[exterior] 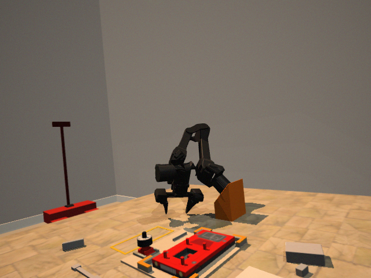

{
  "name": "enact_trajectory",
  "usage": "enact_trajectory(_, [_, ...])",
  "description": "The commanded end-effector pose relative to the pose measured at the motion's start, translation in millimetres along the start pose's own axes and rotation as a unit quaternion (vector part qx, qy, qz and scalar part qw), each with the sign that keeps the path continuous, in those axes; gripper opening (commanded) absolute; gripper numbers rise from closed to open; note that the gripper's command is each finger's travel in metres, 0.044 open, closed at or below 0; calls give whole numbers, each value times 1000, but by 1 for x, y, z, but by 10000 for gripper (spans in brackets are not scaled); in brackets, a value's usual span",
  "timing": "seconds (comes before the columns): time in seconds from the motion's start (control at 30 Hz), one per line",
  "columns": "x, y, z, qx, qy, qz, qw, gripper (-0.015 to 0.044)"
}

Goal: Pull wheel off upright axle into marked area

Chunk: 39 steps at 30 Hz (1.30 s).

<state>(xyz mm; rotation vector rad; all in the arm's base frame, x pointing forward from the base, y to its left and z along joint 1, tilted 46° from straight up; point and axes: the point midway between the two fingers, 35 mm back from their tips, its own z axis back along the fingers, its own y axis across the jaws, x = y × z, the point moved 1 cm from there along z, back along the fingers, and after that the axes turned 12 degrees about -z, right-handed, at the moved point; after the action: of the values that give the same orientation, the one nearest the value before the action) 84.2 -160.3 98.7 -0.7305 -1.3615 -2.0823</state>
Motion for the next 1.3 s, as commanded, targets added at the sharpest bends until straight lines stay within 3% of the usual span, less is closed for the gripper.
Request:
enact_trajectory(0.0, [0,1,0,0,1,1,1000,374])
enact_trajectory(0.1, [-7,16,6,0,19,14,1000,300])
enact_trajectory(0.53, [-71,86,44,-22,132,82,988,300])
enact_trajectory(1.27, [-196,133,139,-51,200,220,954,300])
